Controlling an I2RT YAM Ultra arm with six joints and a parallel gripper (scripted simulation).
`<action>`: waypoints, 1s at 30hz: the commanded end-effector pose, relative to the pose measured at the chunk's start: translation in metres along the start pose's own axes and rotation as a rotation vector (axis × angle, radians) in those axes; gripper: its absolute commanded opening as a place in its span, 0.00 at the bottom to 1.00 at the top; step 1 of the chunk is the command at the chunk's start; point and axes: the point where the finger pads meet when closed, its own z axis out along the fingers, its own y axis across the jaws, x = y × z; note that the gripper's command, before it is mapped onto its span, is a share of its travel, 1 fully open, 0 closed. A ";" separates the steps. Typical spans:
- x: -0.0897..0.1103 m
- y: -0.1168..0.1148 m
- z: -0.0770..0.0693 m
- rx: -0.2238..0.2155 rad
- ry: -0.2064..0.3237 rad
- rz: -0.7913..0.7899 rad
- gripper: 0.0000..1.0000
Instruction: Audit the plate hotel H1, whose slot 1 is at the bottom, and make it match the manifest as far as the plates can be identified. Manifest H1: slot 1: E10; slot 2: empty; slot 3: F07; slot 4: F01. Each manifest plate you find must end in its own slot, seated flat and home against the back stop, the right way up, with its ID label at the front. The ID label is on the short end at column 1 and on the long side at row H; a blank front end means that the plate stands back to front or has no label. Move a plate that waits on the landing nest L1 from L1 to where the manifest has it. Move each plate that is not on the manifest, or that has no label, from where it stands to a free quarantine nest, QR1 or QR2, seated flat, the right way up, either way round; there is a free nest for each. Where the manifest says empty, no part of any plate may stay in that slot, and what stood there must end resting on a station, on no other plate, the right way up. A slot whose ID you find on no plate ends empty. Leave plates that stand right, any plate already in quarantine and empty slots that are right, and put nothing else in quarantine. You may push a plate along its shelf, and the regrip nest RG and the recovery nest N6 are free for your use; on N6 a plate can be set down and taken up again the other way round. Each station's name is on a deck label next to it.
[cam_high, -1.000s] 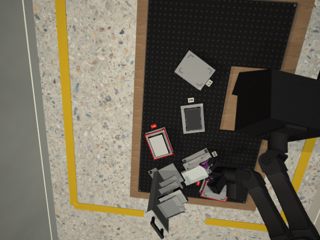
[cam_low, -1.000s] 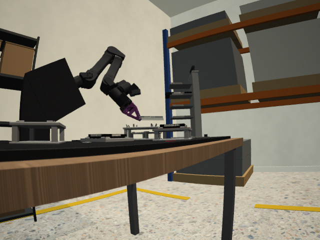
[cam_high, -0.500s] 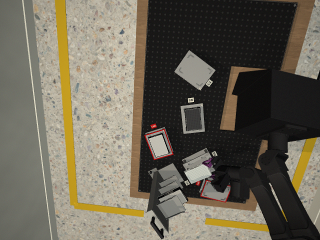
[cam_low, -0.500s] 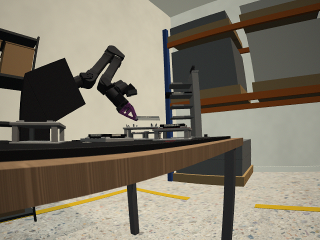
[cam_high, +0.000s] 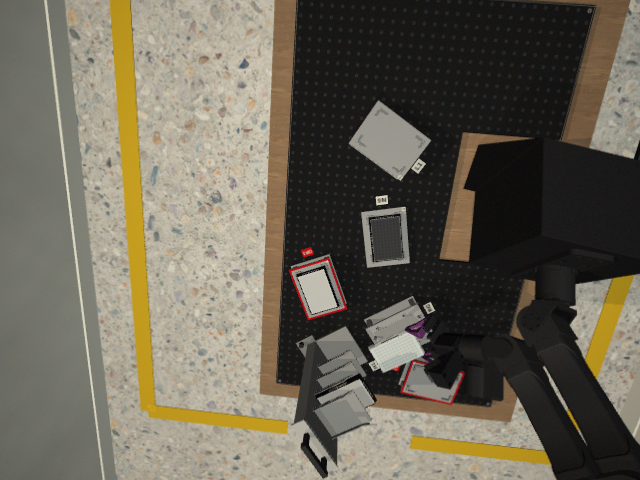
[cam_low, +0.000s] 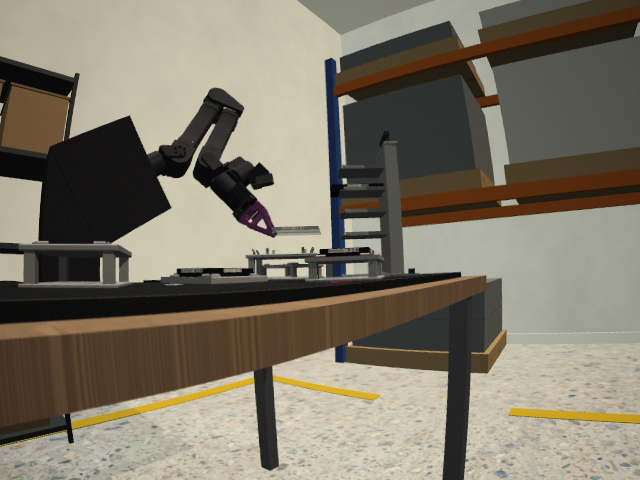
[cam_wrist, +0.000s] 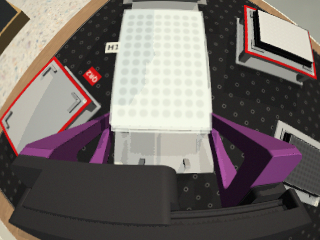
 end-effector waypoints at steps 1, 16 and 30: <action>-0.003 -0.003 -0.002 0.014 -0.006 0.000 0.86; -0.009 -0.003 -0.008 0.014 -0.006 -0.001 0.86; -0.017 -0.003 -0.016 0.013 -0.006 -0.001 0.86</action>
